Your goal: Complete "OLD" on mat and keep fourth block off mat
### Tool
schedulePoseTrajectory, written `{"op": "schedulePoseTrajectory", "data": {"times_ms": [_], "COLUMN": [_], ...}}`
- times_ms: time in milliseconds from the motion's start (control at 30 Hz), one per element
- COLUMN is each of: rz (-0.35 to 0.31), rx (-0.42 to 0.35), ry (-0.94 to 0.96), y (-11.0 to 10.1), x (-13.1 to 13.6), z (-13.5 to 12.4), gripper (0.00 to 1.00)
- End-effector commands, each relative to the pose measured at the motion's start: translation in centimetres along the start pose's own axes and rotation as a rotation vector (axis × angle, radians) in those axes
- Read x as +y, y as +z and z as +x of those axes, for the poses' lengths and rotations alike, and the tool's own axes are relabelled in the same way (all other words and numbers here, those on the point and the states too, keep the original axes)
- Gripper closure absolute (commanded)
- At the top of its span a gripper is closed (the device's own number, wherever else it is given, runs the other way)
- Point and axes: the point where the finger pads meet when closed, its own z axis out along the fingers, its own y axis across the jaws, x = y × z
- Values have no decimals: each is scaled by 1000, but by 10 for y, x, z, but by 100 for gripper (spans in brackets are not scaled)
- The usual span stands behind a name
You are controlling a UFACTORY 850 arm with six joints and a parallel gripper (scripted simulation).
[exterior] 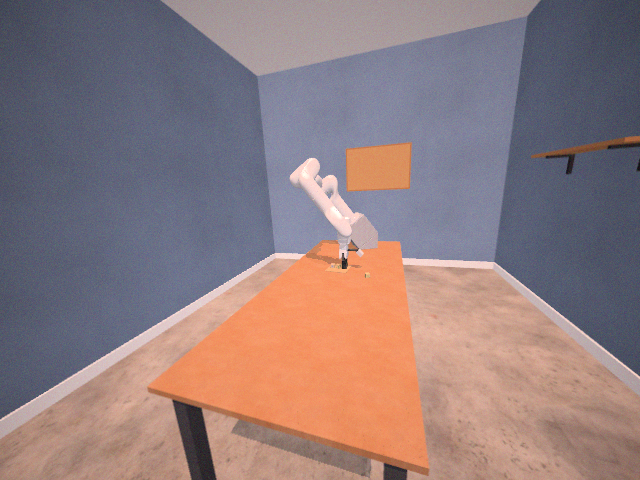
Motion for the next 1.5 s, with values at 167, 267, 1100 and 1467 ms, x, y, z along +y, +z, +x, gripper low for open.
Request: {"op": "schedulePoseTrajectory", "data": {"times_ms": [167, 267, 1100, 1467], "rz": [-1, -1, -1, -1], "rx": [0, 0, 0, 0], "ry": [0, 0, 0, 0], "y": [-1, -1, -1, -13], "x": [1, 1, 1, 1], "z": [0, 0, 0, 0], "gripper": [79, 79, 58, 58]}}
